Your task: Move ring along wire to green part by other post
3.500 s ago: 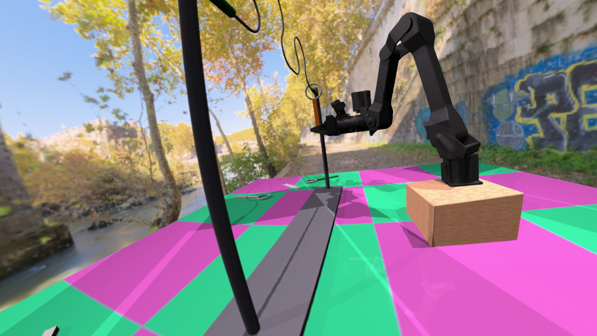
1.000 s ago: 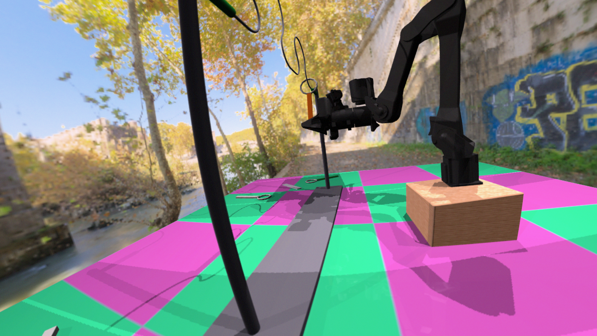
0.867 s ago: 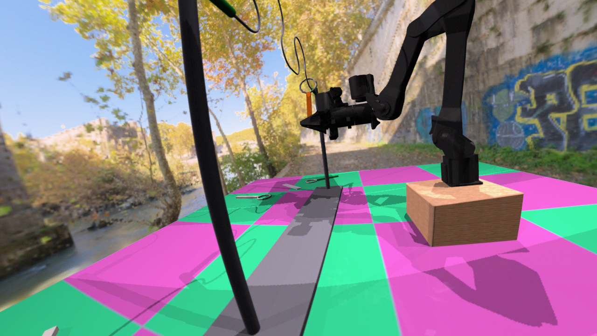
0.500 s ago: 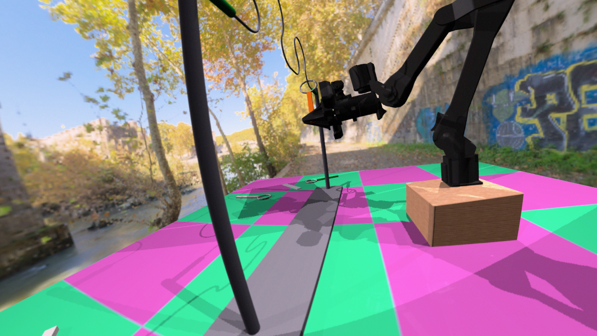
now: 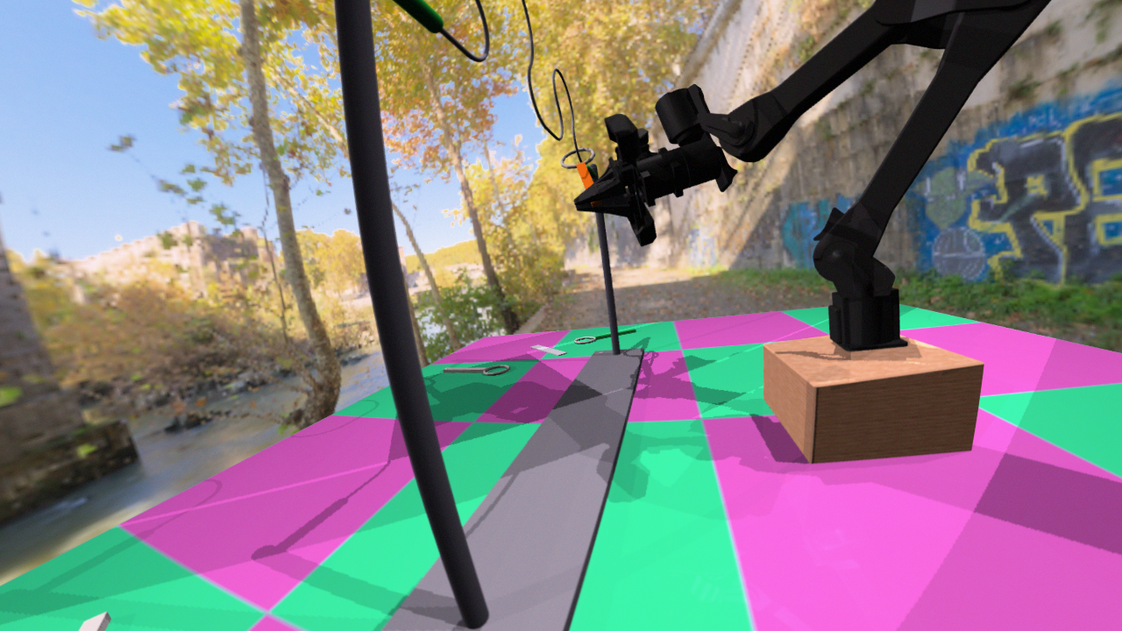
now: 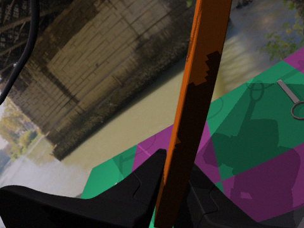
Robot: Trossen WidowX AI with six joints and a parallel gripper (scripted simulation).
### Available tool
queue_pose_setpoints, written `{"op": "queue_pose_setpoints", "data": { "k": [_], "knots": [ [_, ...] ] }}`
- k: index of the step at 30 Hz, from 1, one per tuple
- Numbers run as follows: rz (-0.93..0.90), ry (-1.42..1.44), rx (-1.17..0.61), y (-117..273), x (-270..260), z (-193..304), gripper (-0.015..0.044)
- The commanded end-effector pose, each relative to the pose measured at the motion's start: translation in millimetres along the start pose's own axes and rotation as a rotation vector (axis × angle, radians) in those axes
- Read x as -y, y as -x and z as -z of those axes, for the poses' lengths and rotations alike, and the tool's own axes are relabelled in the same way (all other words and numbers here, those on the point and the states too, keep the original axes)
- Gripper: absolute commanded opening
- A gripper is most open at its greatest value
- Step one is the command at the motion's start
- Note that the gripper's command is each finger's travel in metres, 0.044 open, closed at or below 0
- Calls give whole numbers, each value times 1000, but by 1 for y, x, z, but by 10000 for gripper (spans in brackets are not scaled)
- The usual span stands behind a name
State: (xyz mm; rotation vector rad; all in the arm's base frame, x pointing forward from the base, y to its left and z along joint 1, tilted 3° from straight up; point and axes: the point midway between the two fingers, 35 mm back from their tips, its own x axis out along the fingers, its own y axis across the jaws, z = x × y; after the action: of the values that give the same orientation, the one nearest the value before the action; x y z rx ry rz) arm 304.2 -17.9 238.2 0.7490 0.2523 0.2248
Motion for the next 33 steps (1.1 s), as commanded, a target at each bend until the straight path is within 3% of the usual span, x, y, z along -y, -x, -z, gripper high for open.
{"op": "queue_pose_setpoints", "data": {
  "k": [1, 23, 33],
  "knots": [
    [-23, -50, -33, 7, -14, -4, -150],
    [-140, -338, -245, 39, -61, -18, -150],
    [-203, -498, -255, 43, -84, -30, -150]
  ]
}}
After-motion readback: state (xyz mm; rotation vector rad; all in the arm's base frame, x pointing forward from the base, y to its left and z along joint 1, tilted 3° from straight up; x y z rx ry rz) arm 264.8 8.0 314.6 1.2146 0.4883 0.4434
